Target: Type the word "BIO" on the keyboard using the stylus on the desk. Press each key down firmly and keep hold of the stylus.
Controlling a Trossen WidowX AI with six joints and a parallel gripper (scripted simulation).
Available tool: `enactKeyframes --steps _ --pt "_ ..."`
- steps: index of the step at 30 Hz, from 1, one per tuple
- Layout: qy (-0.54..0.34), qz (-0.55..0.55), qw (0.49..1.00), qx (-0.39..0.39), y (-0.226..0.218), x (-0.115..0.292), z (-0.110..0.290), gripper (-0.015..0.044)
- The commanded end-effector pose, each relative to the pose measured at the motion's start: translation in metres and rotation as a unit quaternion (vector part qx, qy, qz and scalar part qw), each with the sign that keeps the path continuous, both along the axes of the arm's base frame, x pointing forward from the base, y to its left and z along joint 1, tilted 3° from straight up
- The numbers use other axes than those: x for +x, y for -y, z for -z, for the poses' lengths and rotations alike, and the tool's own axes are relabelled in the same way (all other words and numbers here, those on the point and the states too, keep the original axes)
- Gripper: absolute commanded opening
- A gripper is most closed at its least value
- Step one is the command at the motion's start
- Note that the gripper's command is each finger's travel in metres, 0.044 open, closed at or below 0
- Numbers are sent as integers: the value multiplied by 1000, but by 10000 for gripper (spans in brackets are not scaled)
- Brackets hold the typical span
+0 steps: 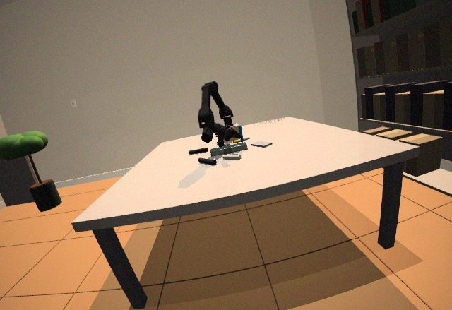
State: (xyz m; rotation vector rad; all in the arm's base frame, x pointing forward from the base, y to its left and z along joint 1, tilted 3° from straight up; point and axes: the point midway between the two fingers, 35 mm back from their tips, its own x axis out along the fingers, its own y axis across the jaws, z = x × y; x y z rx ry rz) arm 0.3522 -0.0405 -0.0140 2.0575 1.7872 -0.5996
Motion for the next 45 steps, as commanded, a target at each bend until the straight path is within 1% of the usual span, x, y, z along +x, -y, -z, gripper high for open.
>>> enactKeyframes --steps 1,7,11,12,25,34,45 --pt "1 1 1000 2 0 1 -10 81" --pt "1 1 1000 2 -1 1 -38 81" --pt "1 1 1000 2 -1 1 -39 81" --pt "0 1 1000 0 0 0 -34 85" --pt "3 149 989 -5 74 -12 -47 0" --pt "5 252 968 -6 125 -32 -56 0" --pt "5 259 966 -6 129 -33 -57 0"
